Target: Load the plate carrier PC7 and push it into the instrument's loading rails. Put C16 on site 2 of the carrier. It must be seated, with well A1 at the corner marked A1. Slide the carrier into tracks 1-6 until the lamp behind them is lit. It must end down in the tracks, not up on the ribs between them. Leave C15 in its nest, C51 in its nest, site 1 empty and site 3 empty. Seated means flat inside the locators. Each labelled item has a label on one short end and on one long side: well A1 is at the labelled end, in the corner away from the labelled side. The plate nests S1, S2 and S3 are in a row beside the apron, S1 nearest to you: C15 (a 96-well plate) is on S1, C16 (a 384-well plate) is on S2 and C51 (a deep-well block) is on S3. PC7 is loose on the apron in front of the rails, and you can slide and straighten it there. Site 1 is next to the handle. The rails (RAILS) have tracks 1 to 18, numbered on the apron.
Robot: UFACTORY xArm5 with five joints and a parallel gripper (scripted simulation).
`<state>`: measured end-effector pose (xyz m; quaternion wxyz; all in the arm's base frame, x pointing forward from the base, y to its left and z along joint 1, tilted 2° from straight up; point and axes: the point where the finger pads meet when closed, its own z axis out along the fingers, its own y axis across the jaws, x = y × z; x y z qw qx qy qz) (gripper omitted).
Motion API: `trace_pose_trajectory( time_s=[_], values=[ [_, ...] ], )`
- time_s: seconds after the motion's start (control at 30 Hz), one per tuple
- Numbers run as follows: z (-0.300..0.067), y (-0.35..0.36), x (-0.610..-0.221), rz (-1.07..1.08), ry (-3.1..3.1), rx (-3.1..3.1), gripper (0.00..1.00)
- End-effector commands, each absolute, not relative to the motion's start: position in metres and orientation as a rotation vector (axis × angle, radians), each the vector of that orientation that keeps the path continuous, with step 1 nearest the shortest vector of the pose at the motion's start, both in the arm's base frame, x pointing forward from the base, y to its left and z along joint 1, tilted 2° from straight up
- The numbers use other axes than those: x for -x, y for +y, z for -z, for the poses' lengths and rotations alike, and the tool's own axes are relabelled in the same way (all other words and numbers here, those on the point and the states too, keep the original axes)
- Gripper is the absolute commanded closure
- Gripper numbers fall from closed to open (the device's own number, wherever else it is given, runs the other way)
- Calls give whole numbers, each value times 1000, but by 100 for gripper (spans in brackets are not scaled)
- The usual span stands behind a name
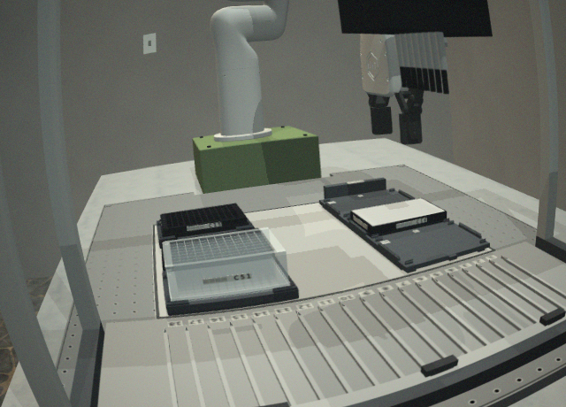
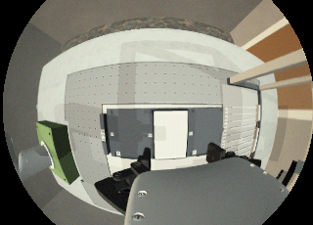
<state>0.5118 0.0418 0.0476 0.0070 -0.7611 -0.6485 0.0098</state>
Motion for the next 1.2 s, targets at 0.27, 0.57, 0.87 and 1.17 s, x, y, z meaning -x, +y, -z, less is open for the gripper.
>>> trace_pose_trajectory(
  time_s=[0.27,0.57,0.87,1.17],
  values=[
    [-53,42,-513,-25,-2030,2382,0],
    [-50,13,-507,-25,-2007,2400,0],
    [-46,-21,-499,-25,-2006,2399,0],
    [-42,-51,-492,-24,-2005,2398,0]
  ],
)
